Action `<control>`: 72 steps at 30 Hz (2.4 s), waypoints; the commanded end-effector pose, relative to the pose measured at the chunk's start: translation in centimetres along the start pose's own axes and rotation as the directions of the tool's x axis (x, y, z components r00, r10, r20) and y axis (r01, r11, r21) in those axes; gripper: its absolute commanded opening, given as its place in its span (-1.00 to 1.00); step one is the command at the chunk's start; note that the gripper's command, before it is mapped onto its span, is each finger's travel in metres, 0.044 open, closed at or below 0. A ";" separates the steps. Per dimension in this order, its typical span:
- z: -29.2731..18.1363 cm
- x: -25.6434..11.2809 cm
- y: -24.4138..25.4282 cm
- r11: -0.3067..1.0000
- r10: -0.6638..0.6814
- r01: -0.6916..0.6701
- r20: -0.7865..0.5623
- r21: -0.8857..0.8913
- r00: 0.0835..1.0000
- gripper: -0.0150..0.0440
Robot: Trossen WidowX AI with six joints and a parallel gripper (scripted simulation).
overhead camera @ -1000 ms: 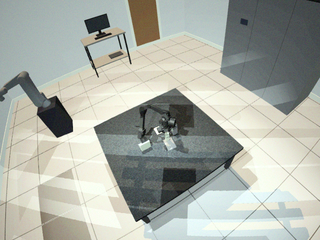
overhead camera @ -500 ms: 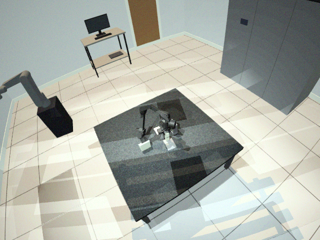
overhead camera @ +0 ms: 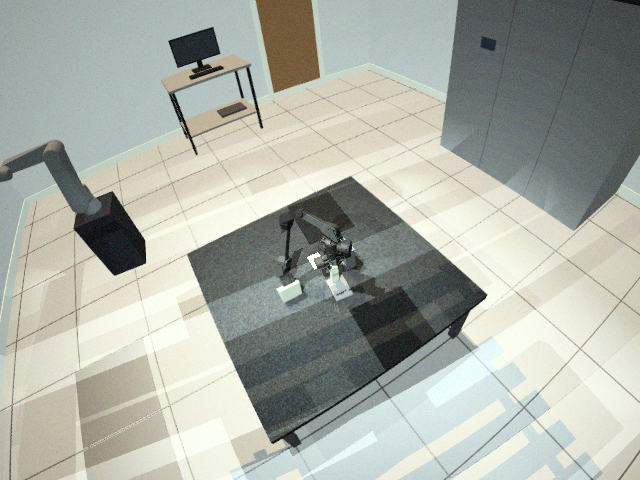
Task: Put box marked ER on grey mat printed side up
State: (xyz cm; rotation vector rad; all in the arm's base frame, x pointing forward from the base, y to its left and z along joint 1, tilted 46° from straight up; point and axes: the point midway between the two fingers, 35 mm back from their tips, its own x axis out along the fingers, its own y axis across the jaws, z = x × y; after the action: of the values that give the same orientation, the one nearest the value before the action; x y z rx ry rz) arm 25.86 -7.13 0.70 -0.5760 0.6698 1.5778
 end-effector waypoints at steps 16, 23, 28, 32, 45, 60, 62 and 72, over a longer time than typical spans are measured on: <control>0.1 0.1 1.1 0.997 -0.074 0.074 0.003 0.002 0.997 0.05; 0.1 0.1 2.2 0.989 -0.148 0.148 0.003 0.003 0.989 0.05; 0.0 -0.3 2.2 0.989 -0.149 0.149 0.003 0.003 0.989 0.05; 0.0 -1.0 2.1 0.989 -0.149 0.149 0.003 0.003 0.989 0.05; 0.0 -3.1 2.1 0.989 -0.149 0.149 0.002 0.003 0.989 0.05; 0.7 -4.0 0.9 0.988 -0.153 0.153 0.007 -0.028 0.988 0.05; 0.9 -4.0 0.5 0.987 -0.153 0.153 0.008 -0.038 0.988 0.05; 2.1 -4.3 -1.3 0.984 -0.153 0.154 0.013 -0.090 0.988 0.05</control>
State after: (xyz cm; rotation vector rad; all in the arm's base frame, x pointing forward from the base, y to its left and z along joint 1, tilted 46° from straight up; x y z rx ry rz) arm 27.08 -8.88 4.77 -0.6698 0.5506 1.4660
